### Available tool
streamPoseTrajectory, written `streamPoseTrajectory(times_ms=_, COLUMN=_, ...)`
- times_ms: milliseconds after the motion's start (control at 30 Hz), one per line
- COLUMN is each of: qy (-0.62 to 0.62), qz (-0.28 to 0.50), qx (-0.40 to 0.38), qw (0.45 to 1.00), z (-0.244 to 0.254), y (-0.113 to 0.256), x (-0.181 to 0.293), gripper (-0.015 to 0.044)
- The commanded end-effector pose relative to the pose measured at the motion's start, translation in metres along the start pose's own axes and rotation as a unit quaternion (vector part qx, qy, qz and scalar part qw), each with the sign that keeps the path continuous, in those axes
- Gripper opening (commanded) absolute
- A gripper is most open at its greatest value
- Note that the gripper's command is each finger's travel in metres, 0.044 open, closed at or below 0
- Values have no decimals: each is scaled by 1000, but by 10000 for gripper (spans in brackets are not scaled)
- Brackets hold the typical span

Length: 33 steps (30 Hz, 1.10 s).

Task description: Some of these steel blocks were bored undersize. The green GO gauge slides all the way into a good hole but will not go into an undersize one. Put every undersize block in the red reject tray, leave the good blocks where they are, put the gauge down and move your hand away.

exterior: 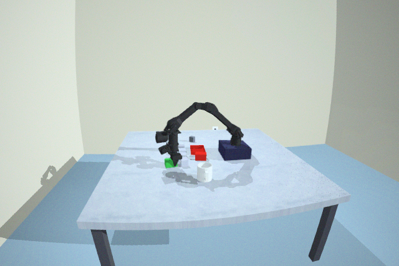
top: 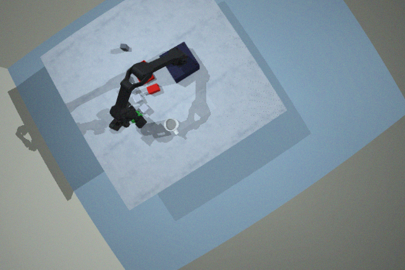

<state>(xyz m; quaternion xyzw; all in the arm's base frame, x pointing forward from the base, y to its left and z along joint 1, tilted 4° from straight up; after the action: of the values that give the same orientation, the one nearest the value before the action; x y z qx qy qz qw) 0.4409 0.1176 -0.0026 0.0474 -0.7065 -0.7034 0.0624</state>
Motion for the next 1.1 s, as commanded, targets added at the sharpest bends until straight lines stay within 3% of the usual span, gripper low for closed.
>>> streamPoseTrajectory(times_ms=0, qy=-1, qz=-2, qx=0, qw=1000, z=0, y=2, x=2, gripper=0)
streamPoseTrajectory(times_ms=1067, qy=-1, qz=-1, qx=0, qw=1000, z=0, y=1, x=13, gripper=0)
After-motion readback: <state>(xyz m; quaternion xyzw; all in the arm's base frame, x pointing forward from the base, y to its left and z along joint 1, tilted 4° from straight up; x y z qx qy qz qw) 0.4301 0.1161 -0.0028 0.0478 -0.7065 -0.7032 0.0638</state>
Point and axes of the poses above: the point midway between the two fingers, 35 mm back from their tips, its own y axis back along the fingers, its own z axis across the jaws, x = y × z, the point moved 4 cm from there along y, back along the fingers
